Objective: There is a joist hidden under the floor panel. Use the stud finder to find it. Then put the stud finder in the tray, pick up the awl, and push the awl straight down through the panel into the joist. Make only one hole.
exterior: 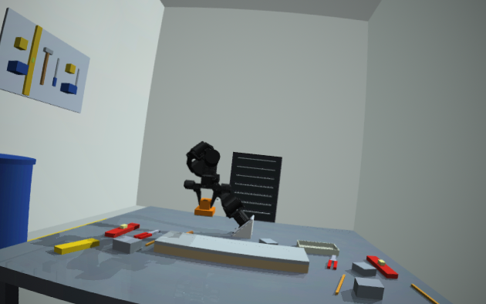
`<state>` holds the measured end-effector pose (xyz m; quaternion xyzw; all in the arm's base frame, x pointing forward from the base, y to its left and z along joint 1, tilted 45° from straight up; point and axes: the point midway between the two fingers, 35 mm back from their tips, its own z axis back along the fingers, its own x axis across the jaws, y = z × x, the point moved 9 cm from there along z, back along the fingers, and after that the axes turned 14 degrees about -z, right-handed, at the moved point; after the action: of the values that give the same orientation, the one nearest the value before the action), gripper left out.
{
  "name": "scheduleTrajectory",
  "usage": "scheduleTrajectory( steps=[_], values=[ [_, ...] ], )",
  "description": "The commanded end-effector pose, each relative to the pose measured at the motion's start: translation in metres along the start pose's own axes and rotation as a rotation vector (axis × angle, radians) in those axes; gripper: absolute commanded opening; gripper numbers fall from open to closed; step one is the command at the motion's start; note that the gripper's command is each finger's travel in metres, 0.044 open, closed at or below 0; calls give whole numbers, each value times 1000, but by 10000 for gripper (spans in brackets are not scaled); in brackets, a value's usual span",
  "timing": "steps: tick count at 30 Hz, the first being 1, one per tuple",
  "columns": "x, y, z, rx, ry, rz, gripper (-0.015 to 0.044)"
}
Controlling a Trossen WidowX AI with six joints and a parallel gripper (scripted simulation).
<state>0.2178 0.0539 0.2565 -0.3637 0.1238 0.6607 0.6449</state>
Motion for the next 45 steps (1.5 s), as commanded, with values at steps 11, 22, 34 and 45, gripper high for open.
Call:
scheduleTrajectory(
  steps=[11, 22, 34, 45],
  values=[
    [-16, -67, -9, -13, 15, -50, 0],
    [-35, -114, -26, -21, 37, -89, 0],
    [-40, -123, -37, -23, 44, -98, 0],
    [-42, -120, -52, -23, 43, -98, 0]
  ],
)
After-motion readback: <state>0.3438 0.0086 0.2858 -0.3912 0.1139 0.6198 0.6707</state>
